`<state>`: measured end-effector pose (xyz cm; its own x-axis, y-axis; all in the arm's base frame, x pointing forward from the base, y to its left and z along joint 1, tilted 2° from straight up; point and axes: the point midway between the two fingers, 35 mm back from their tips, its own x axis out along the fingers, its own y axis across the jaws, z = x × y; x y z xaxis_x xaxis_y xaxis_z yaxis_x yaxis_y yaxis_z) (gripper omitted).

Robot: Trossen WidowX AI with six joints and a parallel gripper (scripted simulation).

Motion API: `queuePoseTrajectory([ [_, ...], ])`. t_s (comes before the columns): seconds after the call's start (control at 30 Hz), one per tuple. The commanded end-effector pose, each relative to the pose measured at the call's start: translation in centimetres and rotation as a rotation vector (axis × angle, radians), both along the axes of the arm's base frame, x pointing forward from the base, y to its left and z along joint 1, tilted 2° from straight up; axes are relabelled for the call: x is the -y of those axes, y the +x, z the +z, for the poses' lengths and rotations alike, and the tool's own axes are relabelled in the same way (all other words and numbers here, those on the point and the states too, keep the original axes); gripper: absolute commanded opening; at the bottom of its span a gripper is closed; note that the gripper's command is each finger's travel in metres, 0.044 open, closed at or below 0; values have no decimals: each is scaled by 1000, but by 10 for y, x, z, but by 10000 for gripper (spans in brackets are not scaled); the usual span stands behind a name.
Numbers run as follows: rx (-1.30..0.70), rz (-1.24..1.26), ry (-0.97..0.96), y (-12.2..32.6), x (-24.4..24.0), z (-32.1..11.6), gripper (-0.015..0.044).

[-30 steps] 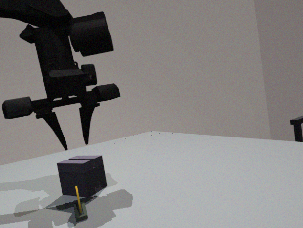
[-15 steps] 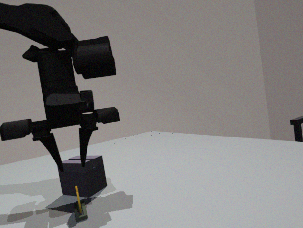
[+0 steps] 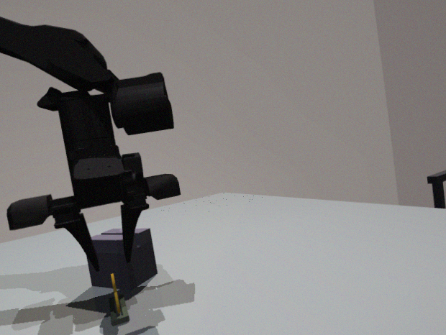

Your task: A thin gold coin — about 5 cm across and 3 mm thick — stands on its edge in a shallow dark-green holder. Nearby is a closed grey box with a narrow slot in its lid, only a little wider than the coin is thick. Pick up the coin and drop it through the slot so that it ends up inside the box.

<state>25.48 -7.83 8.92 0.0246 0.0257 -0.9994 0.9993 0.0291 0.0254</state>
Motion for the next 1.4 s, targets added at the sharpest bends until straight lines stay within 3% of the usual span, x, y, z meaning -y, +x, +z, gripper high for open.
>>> queuePoseTrajectory([
  [0.0,-11,-6,-1,-2,0,-9,161],
  [0.9,-11,-6,0,-2,-2,-49,161],
  [1.07,-11,-6,0,-2,-2,-49,29],
  [1.37,-11,-6,0,-2,-2,-49,0],
])
